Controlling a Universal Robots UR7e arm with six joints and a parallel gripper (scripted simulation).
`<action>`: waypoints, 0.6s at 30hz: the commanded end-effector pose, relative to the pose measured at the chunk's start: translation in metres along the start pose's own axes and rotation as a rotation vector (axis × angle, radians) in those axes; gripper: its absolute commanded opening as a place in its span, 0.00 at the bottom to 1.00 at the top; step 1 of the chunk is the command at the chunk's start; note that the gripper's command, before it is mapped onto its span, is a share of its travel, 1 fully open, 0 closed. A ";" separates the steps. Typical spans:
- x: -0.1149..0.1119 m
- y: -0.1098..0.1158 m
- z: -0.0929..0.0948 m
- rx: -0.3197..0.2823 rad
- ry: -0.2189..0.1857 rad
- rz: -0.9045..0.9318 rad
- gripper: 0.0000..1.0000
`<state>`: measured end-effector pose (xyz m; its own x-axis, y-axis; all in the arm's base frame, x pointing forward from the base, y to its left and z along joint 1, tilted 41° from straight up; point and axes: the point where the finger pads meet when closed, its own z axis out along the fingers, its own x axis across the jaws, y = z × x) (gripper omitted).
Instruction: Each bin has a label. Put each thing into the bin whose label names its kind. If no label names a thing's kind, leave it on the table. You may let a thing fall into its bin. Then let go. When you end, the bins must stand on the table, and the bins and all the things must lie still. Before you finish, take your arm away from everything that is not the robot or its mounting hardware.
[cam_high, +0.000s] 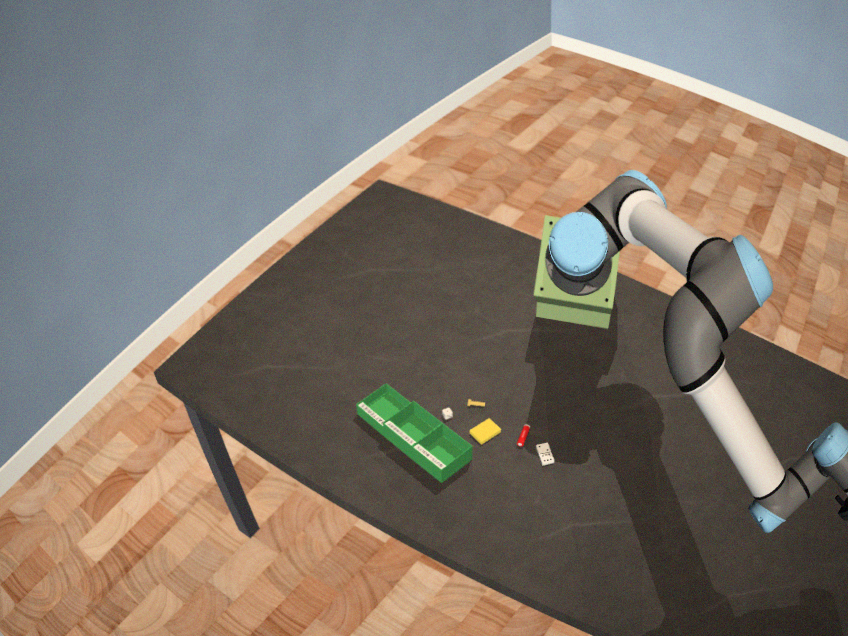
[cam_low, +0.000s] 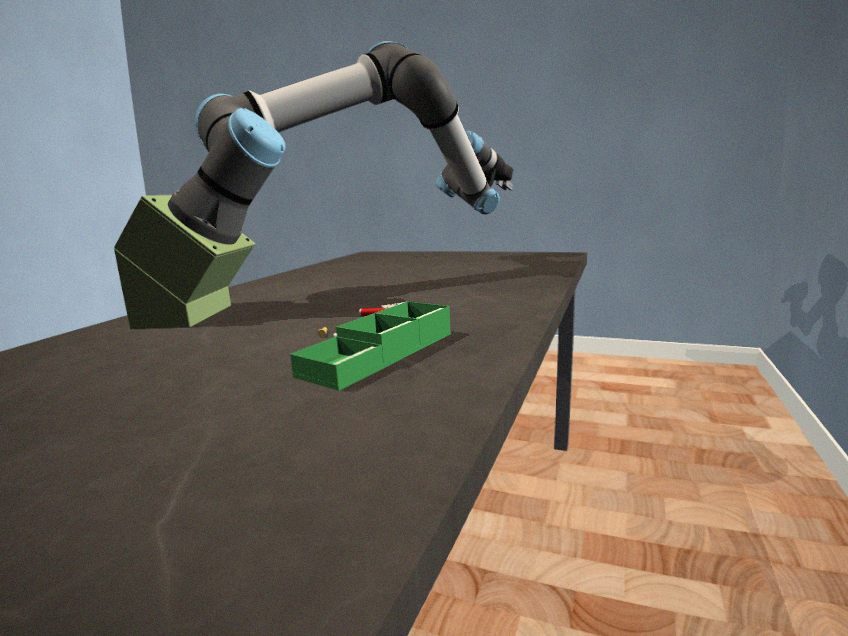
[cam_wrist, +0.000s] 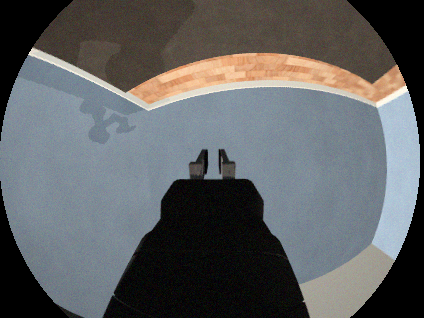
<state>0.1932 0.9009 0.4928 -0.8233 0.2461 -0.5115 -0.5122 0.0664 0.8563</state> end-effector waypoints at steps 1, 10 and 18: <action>-0.002 -0.017 0.008 -0.005 0.000 0.000 0.31; -0.041 -0.035 -0.003 0.087 -0.031 -0.034 0.31; -0.076 -0.050 -0.007 0.133 -0.045 -0.049 0.31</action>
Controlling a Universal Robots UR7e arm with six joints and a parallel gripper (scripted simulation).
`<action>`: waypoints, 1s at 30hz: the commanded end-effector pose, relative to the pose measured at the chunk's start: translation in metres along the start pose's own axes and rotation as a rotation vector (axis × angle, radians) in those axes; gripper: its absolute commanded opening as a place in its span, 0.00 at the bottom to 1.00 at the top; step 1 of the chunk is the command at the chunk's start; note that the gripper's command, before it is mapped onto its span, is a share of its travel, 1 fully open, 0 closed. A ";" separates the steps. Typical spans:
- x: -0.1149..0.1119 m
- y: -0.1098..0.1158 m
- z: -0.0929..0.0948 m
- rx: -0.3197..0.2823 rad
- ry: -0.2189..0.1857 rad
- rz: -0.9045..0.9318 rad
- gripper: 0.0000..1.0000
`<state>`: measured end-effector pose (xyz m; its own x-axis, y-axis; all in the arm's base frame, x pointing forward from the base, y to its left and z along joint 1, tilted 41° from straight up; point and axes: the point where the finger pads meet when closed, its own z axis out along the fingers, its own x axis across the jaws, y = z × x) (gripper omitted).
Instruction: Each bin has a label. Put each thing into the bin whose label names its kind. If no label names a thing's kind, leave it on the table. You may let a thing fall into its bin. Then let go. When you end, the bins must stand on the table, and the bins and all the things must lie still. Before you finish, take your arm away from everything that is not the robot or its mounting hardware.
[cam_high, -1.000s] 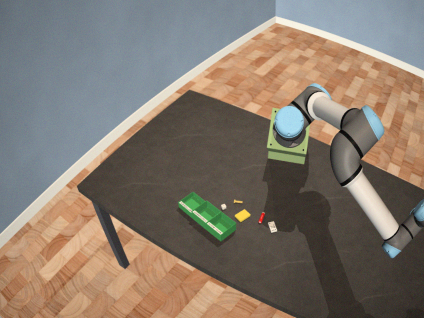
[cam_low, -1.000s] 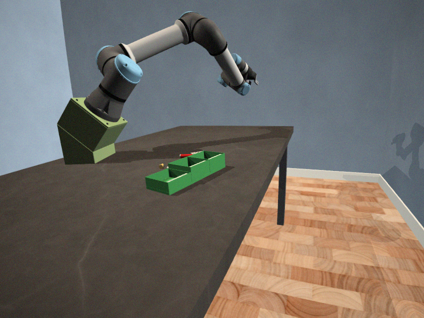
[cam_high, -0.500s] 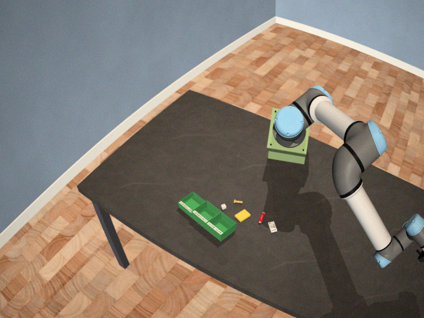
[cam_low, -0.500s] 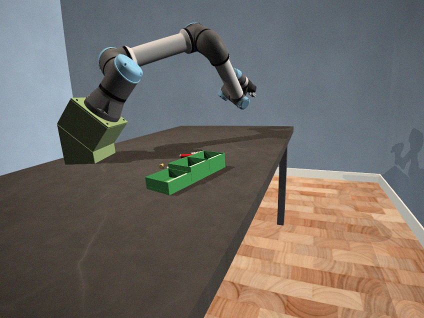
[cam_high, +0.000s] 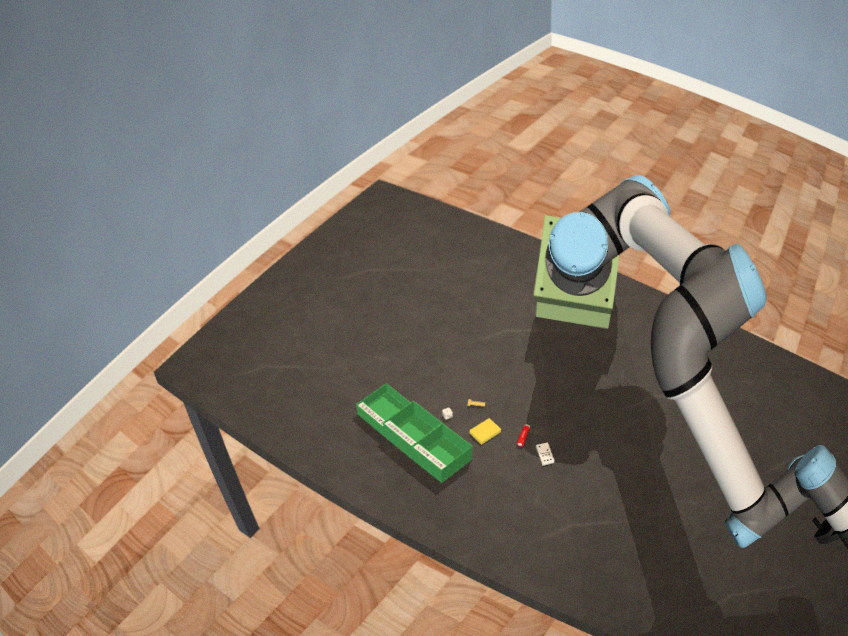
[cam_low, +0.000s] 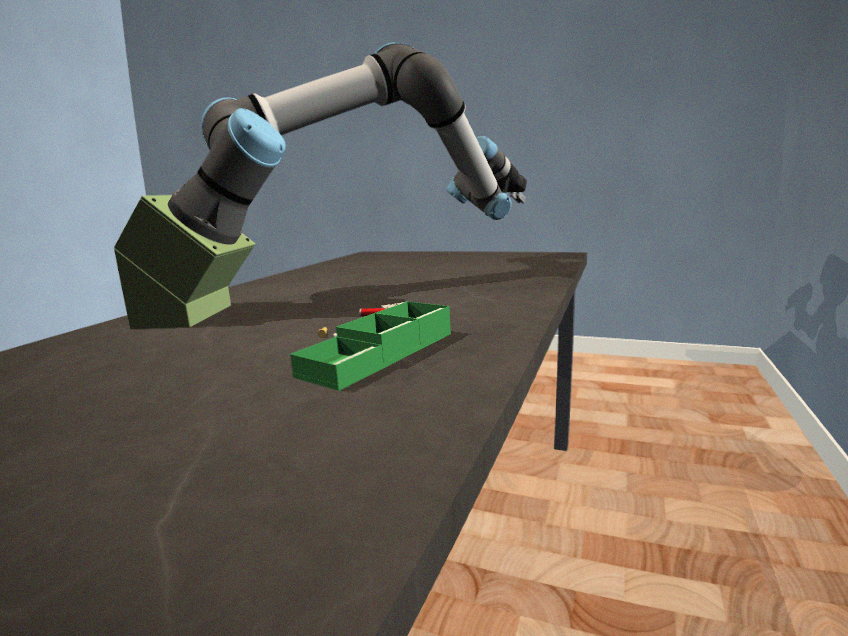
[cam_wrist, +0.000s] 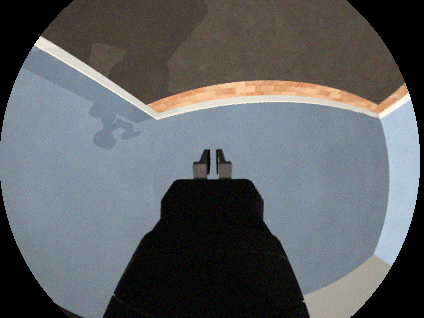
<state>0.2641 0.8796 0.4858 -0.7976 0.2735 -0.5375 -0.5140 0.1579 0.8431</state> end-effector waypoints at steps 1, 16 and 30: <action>-0.023 -0.011 -0.003 0.090 -0.026 -0.031 0.31; -0.087 -0.046 -0.018 0.180 -0.051 -0.054 0.31; -0.147 -0.081 -0.040 0.270 -0.073 -0.071 0.31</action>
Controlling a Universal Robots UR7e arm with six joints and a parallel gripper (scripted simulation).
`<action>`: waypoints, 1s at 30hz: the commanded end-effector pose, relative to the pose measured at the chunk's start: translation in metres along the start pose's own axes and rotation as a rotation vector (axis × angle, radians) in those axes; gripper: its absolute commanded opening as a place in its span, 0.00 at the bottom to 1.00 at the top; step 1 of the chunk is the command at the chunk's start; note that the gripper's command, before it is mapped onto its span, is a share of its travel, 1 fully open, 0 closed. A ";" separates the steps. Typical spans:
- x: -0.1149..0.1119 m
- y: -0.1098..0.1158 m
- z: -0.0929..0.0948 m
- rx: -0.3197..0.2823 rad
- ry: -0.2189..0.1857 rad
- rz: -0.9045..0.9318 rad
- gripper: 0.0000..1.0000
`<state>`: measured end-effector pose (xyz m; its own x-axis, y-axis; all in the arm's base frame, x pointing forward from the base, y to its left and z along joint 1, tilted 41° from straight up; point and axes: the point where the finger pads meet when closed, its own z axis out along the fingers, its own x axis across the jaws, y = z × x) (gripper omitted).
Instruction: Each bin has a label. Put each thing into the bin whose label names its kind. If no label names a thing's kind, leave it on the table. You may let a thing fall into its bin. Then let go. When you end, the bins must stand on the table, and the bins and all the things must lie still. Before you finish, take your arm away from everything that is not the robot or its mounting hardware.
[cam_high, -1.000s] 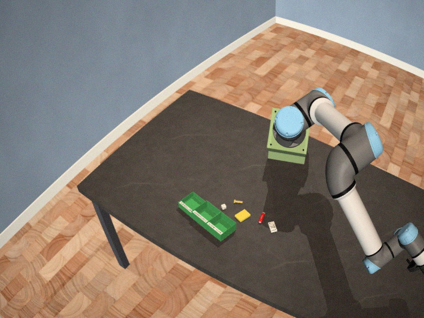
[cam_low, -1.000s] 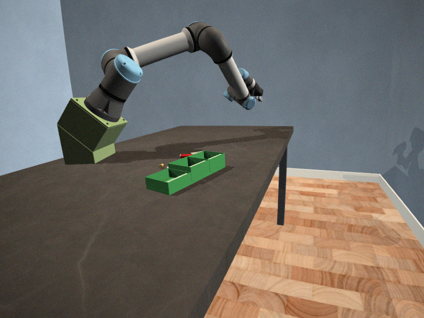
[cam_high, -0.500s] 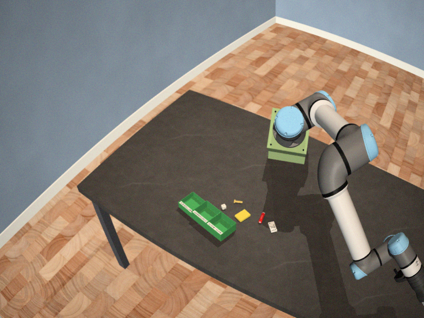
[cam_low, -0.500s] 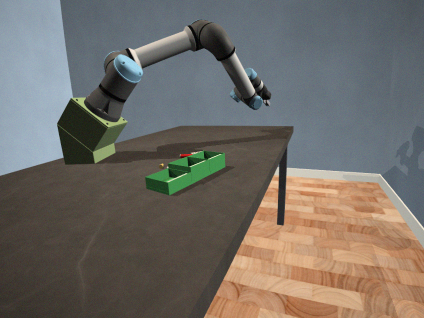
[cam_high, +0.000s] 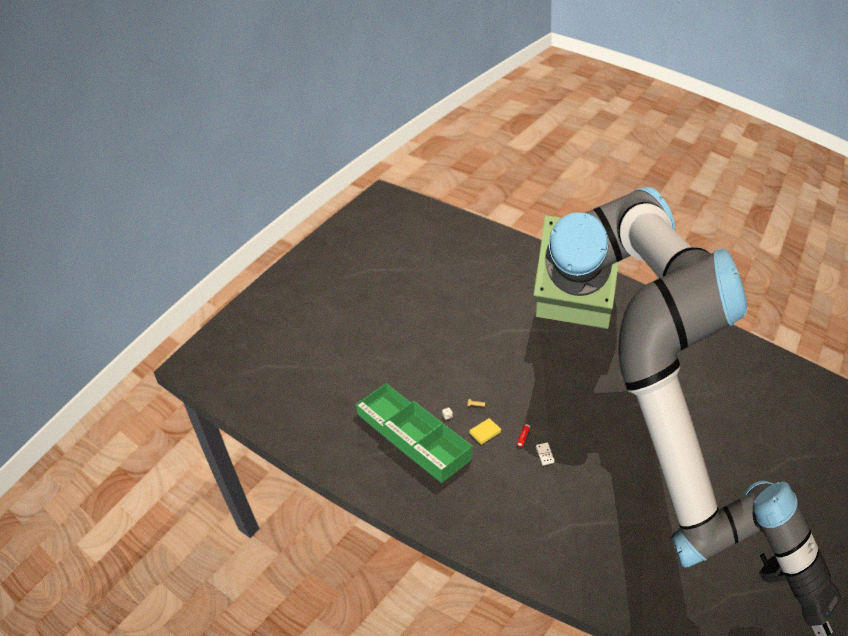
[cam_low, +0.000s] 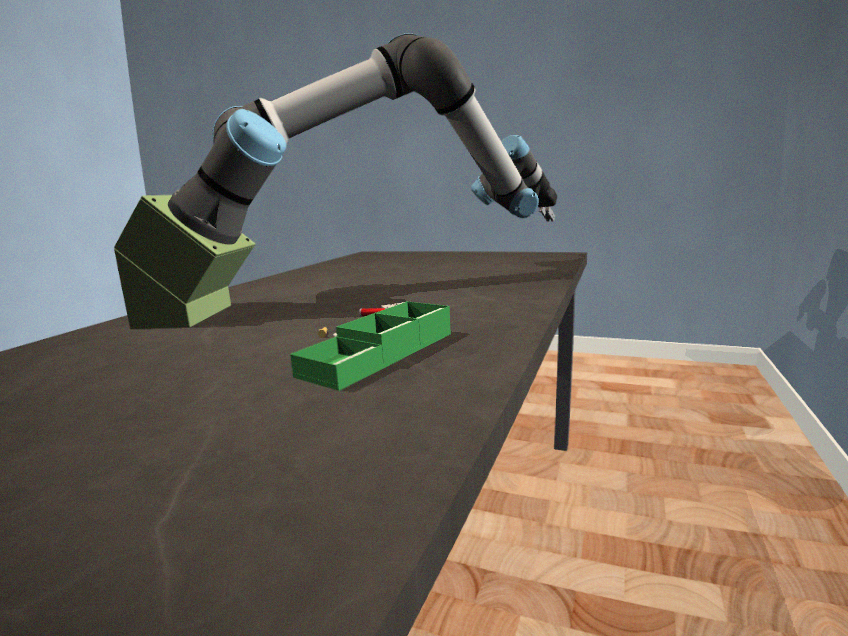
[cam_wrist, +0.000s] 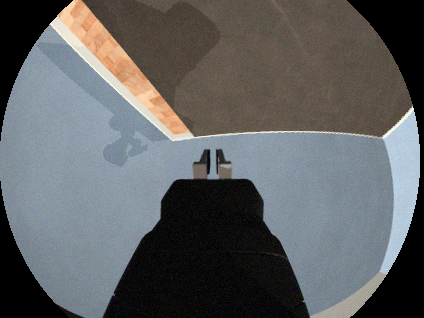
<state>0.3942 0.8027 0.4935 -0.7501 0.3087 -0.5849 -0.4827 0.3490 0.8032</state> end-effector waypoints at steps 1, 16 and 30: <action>-0.025 -0.015 -0.008 0.079 -0.019 -0.017 0.31; -0.093 -0.066 -0.033 0.168 -0.037 -0.028 0.31; -0.150 -0.111 -0.065 0.256 -0.052 -0.033 0.31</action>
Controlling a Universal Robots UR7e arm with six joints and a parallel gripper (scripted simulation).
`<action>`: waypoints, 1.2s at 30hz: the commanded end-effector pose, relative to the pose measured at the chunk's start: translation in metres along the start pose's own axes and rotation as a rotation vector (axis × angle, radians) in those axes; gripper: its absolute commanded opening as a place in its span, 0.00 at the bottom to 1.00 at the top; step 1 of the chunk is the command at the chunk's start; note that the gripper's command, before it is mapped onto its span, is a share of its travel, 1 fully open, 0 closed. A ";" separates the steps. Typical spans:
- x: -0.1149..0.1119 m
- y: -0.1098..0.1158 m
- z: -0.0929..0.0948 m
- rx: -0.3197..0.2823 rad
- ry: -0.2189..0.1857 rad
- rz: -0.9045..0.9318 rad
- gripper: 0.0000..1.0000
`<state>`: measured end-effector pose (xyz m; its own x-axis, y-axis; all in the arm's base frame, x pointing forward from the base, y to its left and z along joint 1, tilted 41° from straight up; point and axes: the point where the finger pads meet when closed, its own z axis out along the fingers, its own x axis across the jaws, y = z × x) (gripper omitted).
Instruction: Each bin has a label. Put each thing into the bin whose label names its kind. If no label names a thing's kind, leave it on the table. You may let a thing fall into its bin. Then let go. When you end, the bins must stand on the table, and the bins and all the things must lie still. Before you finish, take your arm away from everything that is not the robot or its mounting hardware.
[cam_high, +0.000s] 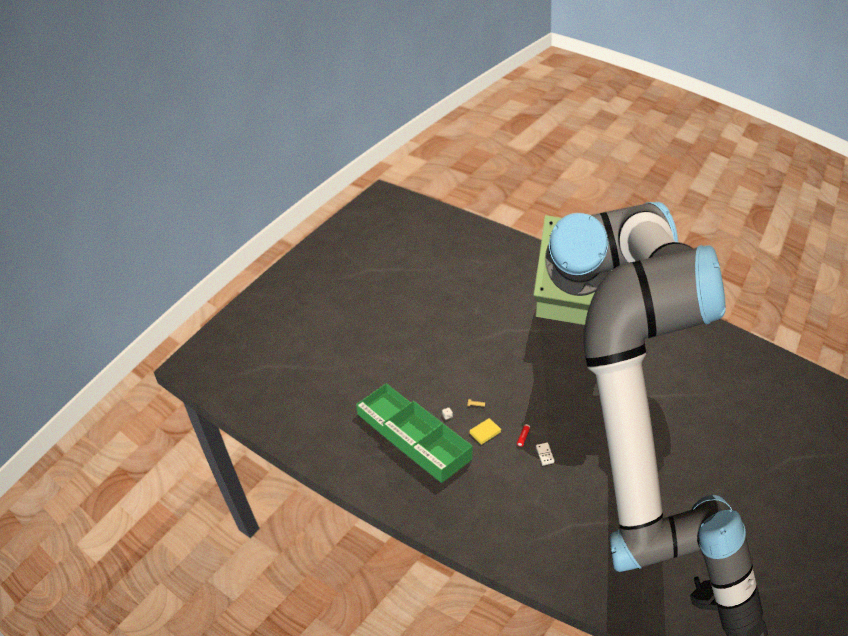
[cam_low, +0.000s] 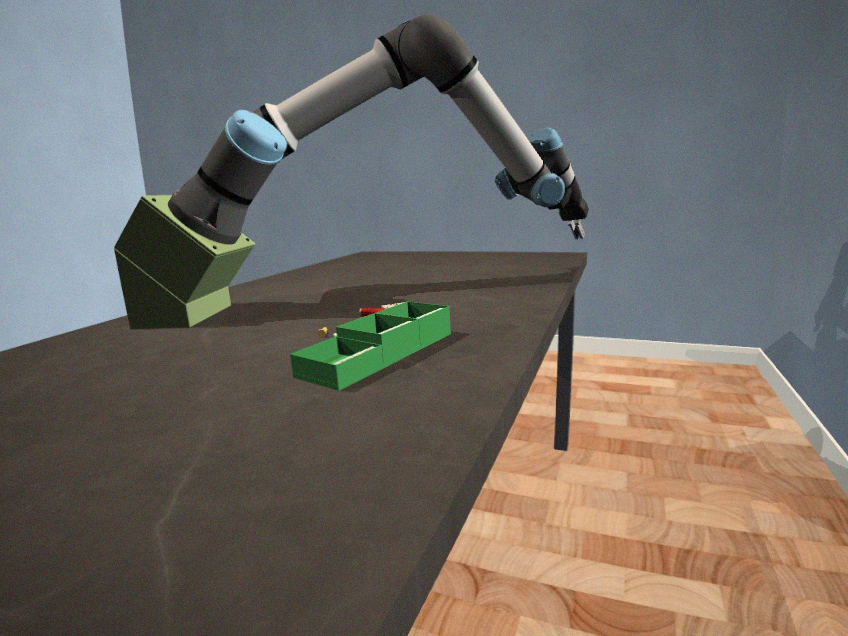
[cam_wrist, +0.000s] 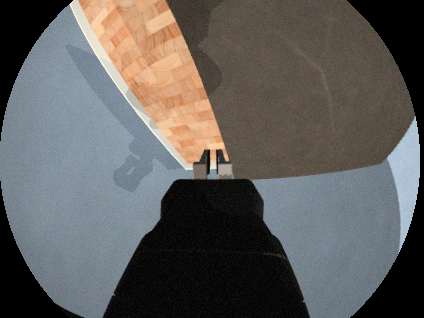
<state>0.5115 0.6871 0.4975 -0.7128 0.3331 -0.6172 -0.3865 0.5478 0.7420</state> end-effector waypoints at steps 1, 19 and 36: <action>-0.029 -0.026 -0.012 0.028 -0.006 -0.002 0.31; -0.080 -0.079 -0.039 0.114 -0.017 -0.002 0.31; -0.131 -0.141 -0.081 0.278 -0.029 0.015 0.31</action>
<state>0.6044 0.5284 0.4937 -0.7004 0.3551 -0.6191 -0.2411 0.6988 0.6735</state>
